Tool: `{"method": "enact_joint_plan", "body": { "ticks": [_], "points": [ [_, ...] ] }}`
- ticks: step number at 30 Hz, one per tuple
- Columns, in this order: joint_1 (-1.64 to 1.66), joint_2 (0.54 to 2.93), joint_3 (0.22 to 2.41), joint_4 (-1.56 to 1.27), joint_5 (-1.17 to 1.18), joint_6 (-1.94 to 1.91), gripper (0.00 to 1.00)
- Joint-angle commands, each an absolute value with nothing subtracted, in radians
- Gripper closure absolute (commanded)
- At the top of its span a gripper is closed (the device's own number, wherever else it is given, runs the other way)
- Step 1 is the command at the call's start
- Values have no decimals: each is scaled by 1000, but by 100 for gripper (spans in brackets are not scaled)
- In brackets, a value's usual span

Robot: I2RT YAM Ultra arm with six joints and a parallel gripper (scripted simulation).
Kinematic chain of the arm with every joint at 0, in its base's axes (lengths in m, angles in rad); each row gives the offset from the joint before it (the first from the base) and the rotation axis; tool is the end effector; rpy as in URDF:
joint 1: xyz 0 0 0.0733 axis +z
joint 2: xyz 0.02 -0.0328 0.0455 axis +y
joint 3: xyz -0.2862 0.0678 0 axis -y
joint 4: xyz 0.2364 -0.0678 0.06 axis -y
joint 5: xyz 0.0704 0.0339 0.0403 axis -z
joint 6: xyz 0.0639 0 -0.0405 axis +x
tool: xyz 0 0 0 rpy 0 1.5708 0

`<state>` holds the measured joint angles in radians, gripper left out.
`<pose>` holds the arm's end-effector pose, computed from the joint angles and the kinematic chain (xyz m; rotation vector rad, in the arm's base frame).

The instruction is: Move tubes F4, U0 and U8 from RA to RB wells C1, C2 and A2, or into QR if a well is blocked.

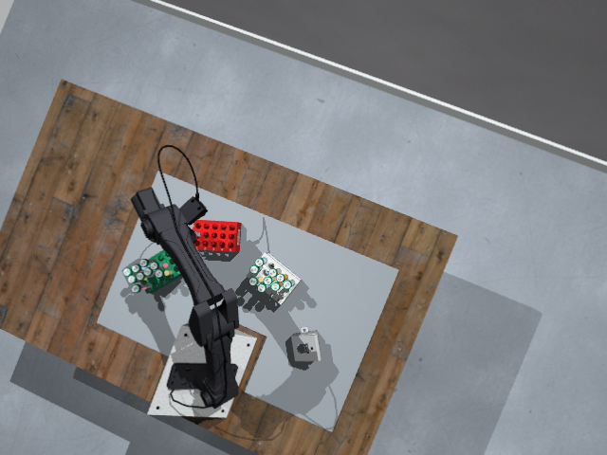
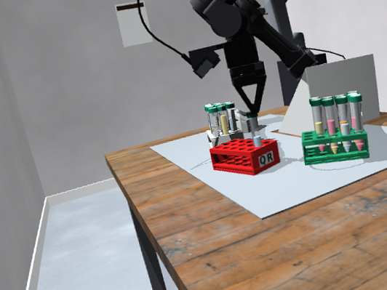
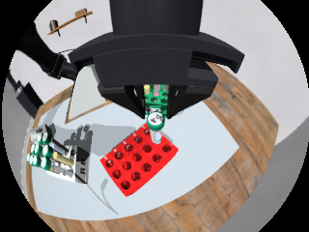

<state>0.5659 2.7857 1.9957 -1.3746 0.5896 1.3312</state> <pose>0.3797 0.2004 -0.0094 0.7942 2.6613 -1.1769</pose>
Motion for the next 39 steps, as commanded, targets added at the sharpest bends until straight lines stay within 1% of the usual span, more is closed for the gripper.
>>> {"method": "enact_joint_plan", "body": {
  "ticks": [1, 24, 30, 31, 39],
  "points": [
    [585, 2750, 1977, -1353, 612, 1321, 70],
    [566, 2744, 1942, -1318, 618, 1311, 70],
    [576, 2741, 1979, -1318, 617, 1313, 70],
    [576, 2741, 1982, -1318, 617, 1313, 100],
    [576, 2741, 1981, -1317, 617, 1313, 100]
  ]
}}
